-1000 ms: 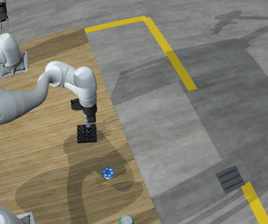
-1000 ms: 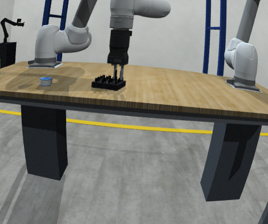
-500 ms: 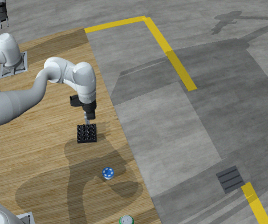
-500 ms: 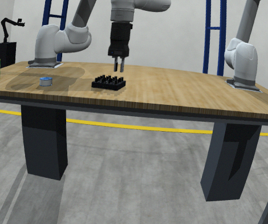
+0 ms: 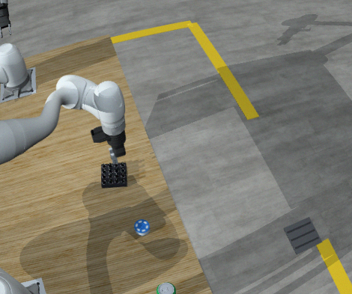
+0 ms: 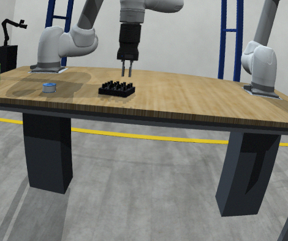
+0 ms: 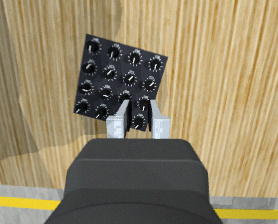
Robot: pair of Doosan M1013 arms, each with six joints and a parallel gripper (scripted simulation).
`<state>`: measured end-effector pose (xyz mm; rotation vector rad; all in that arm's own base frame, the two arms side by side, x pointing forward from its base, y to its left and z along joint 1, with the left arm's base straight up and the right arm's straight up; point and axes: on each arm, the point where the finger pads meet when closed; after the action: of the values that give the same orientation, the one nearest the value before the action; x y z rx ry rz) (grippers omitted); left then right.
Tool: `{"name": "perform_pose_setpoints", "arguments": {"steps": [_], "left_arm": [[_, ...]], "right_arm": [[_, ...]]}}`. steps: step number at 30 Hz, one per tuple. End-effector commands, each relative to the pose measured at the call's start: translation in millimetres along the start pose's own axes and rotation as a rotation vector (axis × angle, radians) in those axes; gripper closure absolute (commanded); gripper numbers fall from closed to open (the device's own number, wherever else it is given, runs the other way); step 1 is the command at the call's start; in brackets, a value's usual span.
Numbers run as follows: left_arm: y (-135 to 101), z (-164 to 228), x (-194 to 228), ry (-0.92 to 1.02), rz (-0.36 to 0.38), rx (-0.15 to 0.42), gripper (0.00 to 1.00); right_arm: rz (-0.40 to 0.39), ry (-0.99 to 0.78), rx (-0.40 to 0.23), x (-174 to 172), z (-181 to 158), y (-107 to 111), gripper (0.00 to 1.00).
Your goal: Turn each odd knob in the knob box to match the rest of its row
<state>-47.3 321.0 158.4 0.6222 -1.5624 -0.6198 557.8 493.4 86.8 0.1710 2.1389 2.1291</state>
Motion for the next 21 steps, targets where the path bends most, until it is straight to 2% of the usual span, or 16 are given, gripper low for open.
{"name": "perform_pose_setpoints", "arguments": {"steps": [1, 4, 6, 8, 21], "left_arm": [[0.5, 0.1, 0.1, 0.000, -0.001, -0.001, 0.00], [0.5, 0.1, 0.1, 0.000, -0.001, -0.001, 0.00], [0.5, 0.1, 0.1, 0.000, -0.001, -0.001, 0.00], [0.5, 0.1, 0.1, 0.000, -0.001, -0.001, 0.00], [0.5, 0.1, 0.1, 0.000, -0.001, -0.001, 0.00]], "right_arm": [[0.003, 0.156, -0.006, 1.5, -3.1, 1.9, 0.54], [0.003, 0.265, -0.006, 2.3, -5.5, 2.6, 0.54], [0.003, 0.265, -0.006, 2.3, -5.5, 2.6, 0.54], [0.003, 0.393, -0.006, 2.8, -8.1, 3.4, 0.54], [0.001, 0.851, -0.007, 2.2, -15.6, 6.3, 0.54]]}}
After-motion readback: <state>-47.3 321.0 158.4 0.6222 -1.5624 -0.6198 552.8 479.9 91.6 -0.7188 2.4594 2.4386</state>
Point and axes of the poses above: on each arm, the point where the finger pads meet when closed, its own y axis back along the fingers, its own z axis across the jaws, x = y × z, and after that the axes turned 9 degrees about -y, right-handed
